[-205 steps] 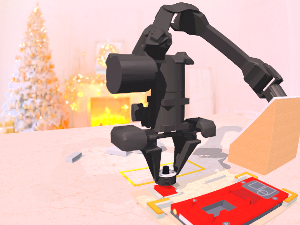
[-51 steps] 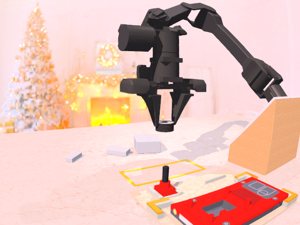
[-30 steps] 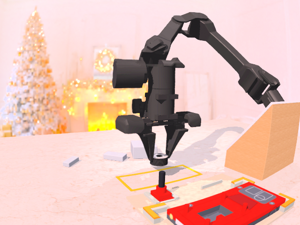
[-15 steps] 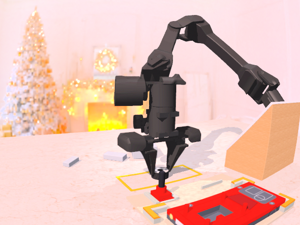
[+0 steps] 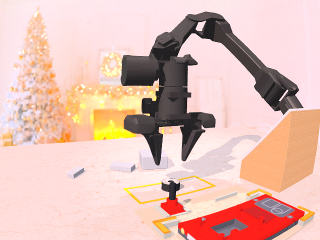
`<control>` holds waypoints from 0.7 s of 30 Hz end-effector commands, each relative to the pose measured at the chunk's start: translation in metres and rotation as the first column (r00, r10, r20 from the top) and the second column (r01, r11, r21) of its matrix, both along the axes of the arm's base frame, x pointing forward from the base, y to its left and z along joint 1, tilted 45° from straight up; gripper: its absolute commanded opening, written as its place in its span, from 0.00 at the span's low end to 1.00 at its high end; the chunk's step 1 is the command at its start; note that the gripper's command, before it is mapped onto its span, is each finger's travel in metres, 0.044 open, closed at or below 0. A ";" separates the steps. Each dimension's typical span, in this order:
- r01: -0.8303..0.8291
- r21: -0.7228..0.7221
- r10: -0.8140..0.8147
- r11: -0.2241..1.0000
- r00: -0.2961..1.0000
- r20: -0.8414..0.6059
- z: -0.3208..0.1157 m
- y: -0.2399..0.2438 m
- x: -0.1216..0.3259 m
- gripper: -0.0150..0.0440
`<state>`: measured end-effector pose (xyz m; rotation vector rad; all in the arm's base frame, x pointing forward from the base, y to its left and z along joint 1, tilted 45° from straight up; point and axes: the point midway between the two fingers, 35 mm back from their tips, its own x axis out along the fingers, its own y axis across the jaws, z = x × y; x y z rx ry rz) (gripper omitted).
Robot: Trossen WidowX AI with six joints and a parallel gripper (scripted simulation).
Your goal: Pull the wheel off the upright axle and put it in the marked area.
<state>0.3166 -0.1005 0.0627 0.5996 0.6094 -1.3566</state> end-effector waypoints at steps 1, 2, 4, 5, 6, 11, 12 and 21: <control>0.000 0.001 0.000 1.000 1.000 0.000 0.000 0.002 -0.002 0.81; 0.001 0.003 -0.001 1.000 1.000 -0.001 0.001 0.006 -0.007 0.85; 0.002 0.007 -0.002 1.000 1.000 -0.004 0.003 0.022 -0.026 0.94; 0.004 0.008 -0.004 1.000 1.000 -0.005 0.004 0.030 -0.038 0.99; 0.005 0.007 -0.005 1.000 1.000 -0.007 0.005 0.037 -0.049 1.00; 0.008 -0.003 -0.008 1.000 1.000 -0.009 0.008 0.055 -0.089 1.00; 0.008 -0.003 -0.008 1.000 1.000 -0.009 0.008 0.055 -0.089 1.00; 0.008 -0.003 -0.008 1.000 1.000 -0.009 0.008 0.055 -0.089 1.00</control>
